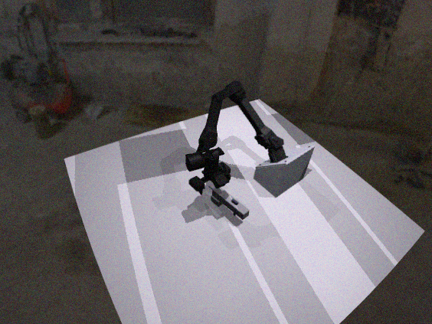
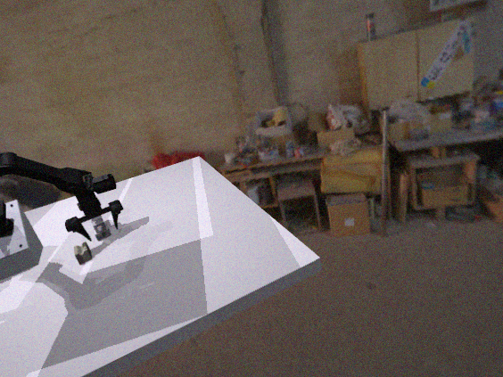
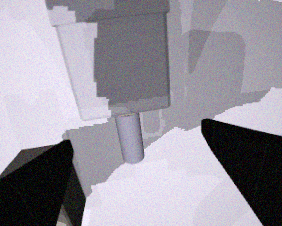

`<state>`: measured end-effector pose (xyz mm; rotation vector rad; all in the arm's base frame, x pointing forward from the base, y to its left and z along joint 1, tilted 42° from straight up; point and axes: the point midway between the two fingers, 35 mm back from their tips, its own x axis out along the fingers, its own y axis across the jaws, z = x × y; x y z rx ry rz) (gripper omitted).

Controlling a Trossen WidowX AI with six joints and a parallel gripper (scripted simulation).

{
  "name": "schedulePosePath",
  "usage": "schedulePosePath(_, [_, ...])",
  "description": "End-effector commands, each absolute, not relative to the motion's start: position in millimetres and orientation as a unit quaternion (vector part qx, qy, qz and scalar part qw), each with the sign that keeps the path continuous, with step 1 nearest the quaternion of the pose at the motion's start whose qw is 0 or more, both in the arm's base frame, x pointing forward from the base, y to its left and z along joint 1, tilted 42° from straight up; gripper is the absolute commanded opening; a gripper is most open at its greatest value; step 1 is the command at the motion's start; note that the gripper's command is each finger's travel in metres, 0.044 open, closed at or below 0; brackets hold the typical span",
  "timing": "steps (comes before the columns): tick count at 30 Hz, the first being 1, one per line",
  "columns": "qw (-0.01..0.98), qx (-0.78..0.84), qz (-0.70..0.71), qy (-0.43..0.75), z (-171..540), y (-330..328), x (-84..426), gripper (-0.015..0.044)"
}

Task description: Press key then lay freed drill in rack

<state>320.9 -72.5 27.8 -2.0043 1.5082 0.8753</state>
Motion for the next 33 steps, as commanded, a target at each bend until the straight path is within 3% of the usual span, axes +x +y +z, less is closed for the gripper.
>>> schedulePosePath(1, [0.236, -0.730, 0.326, 0.552, 18.0, -76.8, 317.5, 0.0440])
schedulePosePath(13, [0.235, -0.730, 0.326, 0.553, 11.7, -80.1, 317.6, 0.0440])
schedulePosePath(29, [0.238, -0.731, 0.321, 0.553, 14.6, -79.5, 320.1, 0.0020])
schedulePosePath(33, [0.238, -0.731, 0.321, 0.553, 14.6, -79.5, 320.1, 0.0000])
